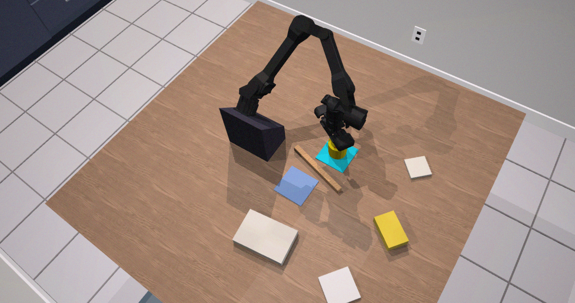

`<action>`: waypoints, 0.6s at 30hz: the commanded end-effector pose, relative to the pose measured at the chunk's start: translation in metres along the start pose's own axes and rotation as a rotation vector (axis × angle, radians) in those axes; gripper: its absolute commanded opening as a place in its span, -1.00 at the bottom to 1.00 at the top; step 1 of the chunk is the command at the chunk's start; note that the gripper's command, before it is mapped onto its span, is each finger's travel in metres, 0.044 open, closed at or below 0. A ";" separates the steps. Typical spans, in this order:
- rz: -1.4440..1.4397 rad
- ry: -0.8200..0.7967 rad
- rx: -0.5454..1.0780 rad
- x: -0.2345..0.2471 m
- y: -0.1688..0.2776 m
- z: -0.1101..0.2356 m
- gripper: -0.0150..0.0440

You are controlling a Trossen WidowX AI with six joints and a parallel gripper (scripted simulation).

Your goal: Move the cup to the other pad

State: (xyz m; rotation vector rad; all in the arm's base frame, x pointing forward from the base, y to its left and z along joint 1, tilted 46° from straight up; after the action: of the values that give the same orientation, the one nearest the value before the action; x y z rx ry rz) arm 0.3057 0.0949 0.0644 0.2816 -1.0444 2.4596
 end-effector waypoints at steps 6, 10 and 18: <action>0.008 0.011 -0.007 -0.002 -0.001 0.016 0.01; 0.007 0.010 -0.007 -0.001 0.000 0.021 0.01; 0.005 0.009 -0.008 0.002 0.004 0.031 0.01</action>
State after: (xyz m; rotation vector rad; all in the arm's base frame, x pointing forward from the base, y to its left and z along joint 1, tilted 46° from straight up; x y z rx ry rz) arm 0.3015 0.0744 0.0791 0.2868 -1.0466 2.4544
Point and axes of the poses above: the point midway between the two fingers, 35 mm back from their tips, its own z axis back along the fingers, its own x axis across the jaws, y = z × x, the point moved 2 cm from there along z, back along the fingers, and after that the axes turned 2 degrees about z, right-handed, at the moved point
